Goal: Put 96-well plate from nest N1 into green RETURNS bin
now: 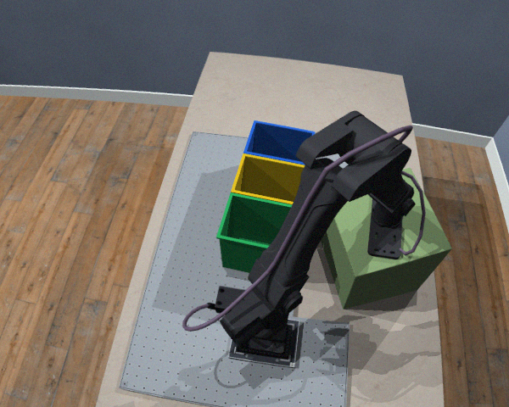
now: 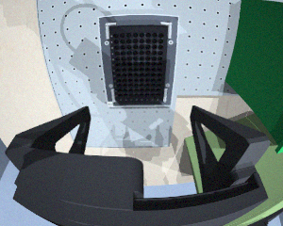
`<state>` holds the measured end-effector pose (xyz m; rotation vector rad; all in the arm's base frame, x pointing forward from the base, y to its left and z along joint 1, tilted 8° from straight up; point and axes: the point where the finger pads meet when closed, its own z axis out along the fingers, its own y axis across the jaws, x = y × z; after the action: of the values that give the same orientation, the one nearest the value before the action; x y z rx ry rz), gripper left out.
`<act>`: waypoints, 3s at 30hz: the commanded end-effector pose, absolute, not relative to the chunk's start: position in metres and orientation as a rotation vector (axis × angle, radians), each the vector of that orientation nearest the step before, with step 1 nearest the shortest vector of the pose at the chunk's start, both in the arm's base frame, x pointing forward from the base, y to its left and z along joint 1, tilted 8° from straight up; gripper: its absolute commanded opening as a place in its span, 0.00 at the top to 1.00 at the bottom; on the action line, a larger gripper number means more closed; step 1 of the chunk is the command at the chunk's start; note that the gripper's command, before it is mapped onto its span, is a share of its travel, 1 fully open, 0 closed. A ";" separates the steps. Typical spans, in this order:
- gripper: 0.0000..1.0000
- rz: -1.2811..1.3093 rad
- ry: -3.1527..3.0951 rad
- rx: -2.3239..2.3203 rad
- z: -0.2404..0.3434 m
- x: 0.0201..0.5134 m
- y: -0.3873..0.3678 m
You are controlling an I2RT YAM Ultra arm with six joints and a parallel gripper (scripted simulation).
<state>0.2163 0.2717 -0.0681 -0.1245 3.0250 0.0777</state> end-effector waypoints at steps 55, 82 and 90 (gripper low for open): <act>0.00 0.103 2.986 -0.119 -0.150 0.240 0.283; 0.00 0.100 2.987 -0.118 -0.186 0.245 0.286; 0.00 0.095 3.003 -0.128 -0.183 0.237 0.284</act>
<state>0.2325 0.2792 -0.1877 -0.1244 3.0208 0.0788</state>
